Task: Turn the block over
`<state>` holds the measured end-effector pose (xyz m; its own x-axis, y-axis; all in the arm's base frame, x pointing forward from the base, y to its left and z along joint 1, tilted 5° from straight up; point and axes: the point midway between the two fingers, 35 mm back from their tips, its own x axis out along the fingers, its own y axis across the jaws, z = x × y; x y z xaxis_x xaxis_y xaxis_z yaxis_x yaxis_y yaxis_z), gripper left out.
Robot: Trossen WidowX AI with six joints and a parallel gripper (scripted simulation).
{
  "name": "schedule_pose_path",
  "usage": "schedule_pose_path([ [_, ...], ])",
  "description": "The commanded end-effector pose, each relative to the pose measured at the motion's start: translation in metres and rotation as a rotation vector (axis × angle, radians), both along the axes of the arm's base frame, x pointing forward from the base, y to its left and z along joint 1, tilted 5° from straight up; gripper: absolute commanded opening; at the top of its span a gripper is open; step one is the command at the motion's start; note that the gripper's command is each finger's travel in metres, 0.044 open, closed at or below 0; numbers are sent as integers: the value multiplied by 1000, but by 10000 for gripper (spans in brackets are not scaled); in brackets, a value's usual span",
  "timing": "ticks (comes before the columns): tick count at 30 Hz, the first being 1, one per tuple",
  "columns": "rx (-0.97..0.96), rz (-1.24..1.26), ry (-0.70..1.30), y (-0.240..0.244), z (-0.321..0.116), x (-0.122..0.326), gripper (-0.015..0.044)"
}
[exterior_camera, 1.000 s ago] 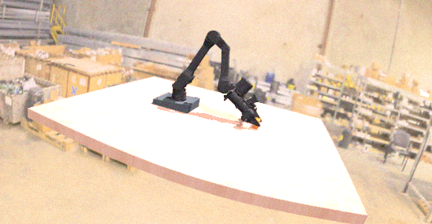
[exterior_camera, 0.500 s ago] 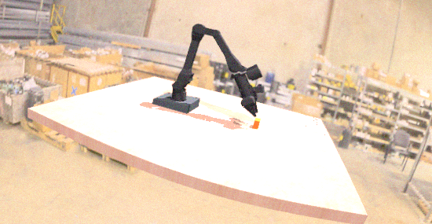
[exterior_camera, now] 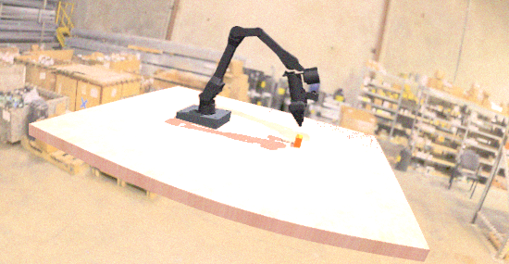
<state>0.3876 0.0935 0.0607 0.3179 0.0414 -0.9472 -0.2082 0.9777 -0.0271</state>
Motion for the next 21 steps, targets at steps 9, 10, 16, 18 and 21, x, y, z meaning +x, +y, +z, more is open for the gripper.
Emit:
schedule_pose_path([
  [9, -62, -12, 323, 4, 16, 17, 440],
  [10, -67, -13, 347, 4, 18, 17, 440],
  [16, -71, -14, 366, 4, 11, 17, 440],
  [18, -71, -14, 366, 4, -9, 17, 440],
  [21, -71, -14, 366, 3, -16, 16, 440],
])
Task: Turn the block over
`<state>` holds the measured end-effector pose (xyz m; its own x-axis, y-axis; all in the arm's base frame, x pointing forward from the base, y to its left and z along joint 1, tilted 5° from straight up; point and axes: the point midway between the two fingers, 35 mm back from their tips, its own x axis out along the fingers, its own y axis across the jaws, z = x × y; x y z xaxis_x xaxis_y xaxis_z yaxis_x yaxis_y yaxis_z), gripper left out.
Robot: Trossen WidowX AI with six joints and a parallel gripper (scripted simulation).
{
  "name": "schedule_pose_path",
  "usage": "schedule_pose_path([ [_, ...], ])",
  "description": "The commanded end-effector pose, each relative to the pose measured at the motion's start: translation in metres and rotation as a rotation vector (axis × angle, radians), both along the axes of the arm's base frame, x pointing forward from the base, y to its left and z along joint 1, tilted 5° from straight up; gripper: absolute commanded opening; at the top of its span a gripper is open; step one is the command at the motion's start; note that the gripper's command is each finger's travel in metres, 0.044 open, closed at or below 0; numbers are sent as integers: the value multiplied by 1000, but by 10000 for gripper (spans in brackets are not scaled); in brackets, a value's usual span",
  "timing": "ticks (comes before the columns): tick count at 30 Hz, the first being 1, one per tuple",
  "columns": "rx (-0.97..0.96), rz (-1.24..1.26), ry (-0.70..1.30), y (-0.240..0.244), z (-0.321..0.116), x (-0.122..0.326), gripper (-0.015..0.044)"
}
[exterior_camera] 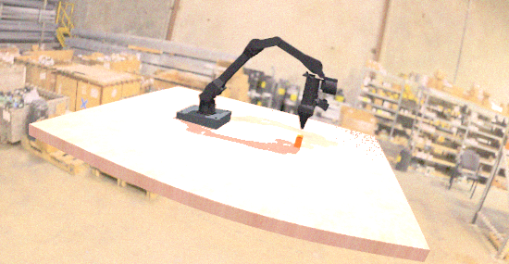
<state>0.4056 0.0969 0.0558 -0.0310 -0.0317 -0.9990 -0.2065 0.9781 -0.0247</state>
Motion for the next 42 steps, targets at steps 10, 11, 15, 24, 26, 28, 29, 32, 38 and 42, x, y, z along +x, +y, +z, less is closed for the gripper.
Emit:
schedule_pose_path([
  [10, 1, -4, 12, -1, -30, -2, 440],
  [11, 1, -4, 12, -1, -32, -2, 440],
  [15, 1, -4, 12, -1, -39, -2, 440],
  [24, 1, -4, 12, -2, -53, -3, 440],
  [26, 1, -4, 12, -2, -57, -3, 440],
  [28, 1, -4, 12, -2, -59, -3, 440],
  [29, 1, -4, 12, -2, -59, -3, 440],
  [32, 1, -4, 12, -2, -59, -3, 361],
  [38, 1, -4, 12, -2, -59, -3, 282],
  [42, 1, -4, 12, -2, -59, -3, 255],
])
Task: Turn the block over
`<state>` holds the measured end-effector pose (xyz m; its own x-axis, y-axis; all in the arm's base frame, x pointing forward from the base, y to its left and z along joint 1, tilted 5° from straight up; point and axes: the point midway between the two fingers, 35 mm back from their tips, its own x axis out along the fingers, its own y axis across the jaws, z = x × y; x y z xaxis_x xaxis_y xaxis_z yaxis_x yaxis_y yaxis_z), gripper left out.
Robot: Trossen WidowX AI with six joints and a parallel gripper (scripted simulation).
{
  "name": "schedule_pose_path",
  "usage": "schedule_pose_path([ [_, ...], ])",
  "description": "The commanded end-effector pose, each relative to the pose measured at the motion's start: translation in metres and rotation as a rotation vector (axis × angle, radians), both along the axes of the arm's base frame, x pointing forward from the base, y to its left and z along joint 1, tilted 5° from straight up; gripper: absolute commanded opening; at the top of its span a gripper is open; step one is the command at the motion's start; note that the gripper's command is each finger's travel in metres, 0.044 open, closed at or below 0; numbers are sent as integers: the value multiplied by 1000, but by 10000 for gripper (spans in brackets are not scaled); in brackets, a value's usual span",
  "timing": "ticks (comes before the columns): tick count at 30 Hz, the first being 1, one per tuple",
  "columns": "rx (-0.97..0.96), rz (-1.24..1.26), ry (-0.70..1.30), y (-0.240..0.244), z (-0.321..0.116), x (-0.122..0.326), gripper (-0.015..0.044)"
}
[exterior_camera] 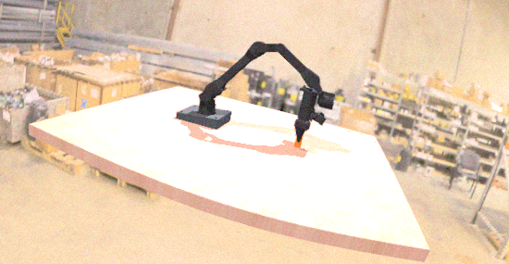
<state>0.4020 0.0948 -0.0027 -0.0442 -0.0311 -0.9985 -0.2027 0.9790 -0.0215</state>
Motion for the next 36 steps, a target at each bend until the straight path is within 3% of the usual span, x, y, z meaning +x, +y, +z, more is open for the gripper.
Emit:
schedule_pose_path([
  [1, 0, 1, -1, 0, 0, 0, 249],
  [14, 0, 1, -1, 0, 0, 0, 162],
  [20, 0, 1, -1, 1, 26, 2, 5],
  [36, 29, 5, -139, 2, 21, 6, 0],
])
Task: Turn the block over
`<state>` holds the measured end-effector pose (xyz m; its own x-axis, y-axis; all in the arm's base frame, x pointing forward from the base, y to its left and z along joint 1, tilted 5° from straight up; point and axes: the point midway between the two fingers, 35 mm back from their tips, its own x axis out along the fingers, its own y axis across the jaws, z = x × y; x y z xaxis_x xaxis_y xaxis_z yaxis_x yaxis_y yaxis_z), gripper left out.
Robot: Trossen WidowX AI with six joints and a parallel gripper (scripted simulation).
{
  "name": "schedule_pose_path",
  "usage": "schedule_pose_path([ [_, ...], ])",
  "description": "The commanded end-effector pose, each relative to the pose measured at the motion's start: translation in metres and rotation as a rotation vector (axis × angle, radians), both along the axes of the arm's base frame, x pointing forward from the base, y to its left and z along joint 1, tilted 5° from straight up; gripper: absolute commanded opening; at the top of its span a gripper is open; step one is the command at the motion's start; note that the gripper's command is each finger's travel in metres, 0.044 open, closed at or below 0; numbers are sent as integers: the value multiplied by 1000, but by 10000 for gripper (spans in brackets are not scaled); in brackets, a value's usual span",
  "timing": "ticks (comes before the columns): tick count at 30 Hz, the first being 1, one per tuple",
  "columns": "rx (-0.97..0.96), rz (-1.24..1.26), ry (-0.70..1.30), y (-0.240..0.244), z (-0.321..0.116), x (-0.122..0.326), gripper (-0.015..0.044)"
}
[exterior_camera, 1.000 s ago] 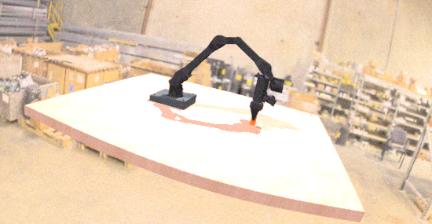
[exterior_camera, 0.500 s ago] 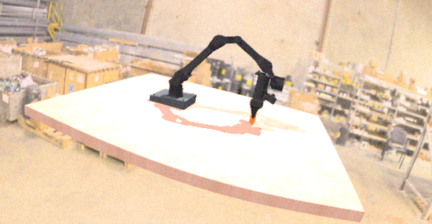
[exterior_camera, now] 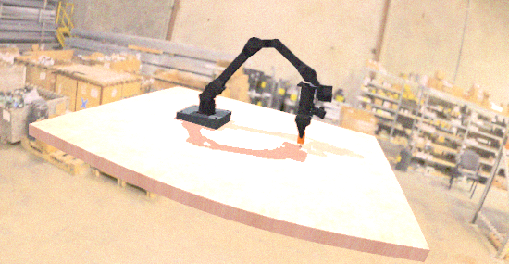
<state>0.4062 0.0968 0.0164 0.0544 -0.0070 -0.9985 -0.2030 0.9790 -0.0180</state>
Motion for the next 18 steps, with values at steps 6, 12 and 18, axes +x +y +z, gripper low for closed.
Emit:
schedule_pose_path([
  [6, 21, 4, -119, 0, -1, 3, 0],
  [12, 38, 6, -198, 0, -4, 2, 0],
  [18, 54, 7, -276, 0, -5, 1, 0],
])
